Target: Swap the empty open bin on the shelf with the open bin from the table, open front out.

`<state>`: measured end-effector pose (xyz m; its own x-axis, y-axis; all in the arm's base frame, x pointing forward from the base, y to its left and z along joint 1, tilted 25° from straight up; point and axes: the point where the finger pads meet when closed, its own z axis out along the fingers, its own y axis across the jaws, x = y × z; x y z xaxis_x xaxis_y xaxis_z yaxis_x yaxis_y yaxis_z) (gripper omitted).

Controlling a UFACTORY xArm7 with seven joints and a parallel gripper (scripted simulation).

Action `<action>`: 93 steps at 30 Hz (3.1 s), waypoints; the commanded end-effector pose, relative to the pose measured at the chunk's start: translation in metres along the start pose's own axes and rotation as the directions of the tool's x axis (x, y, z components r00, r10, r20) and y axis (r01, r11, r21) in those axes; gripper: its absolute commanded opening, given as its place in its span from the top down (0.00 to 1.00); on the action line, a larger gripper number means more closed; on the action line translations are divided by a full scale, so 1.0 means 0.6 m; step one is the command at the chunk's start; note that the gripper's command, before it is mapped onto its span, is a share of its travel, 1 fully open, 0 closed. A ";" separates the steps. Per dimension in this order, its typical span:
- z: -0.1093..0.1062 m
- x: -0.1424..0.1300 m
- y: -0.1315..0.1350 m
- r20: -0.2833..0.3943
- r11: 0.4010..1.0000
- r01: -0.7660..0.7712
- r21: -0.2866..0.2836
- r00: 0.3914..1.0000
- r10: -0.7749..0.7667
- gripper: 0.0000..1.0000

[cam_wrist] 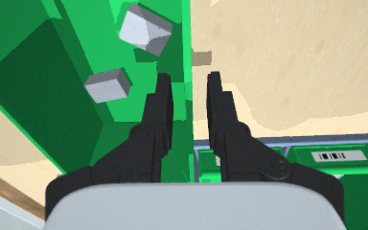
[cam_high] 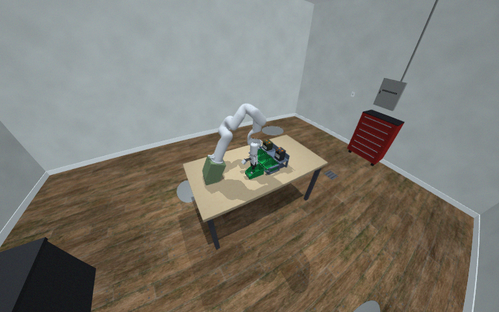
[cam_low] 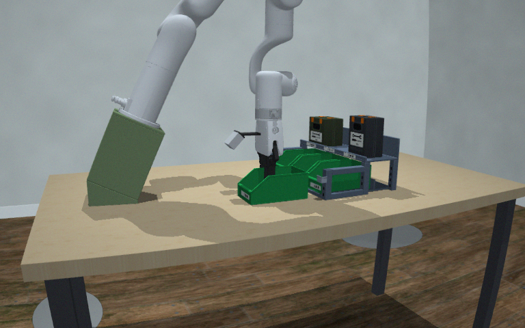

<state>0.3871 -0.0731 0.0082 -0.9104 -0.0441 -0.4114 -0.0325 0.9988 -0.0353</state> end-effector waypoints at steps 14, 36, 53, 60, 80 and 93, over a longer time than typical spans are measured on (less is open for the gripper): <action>-0.001 -0.001 0.000 0.003 1.000 0.000 0.002 1.000 0.000 1.00; -0.001 -0.001 0.000 0.003 1.000 0.000 0.002 1.000 0.000 1.00; -0.030 -0.001 0.000 0.003 1.000 0.000 0.002 1.000 0.000 1.00; -0.049 -0.001 0.000 0.003 1.000 0.000 0.002 1.000 0.000 1.00; -0.101 -0.001 0.000 0.003 1.000 0.000 0.002 1.000 0.000 1.00; -0.126 -0.001 0.000 0.003 1.000 0.000 0.001 1.000 0.000 1.00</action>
<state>0.3569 -0.0714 0.0735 -0.8880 -0.0473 -0.4573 -0.0247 0.9982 -0.0554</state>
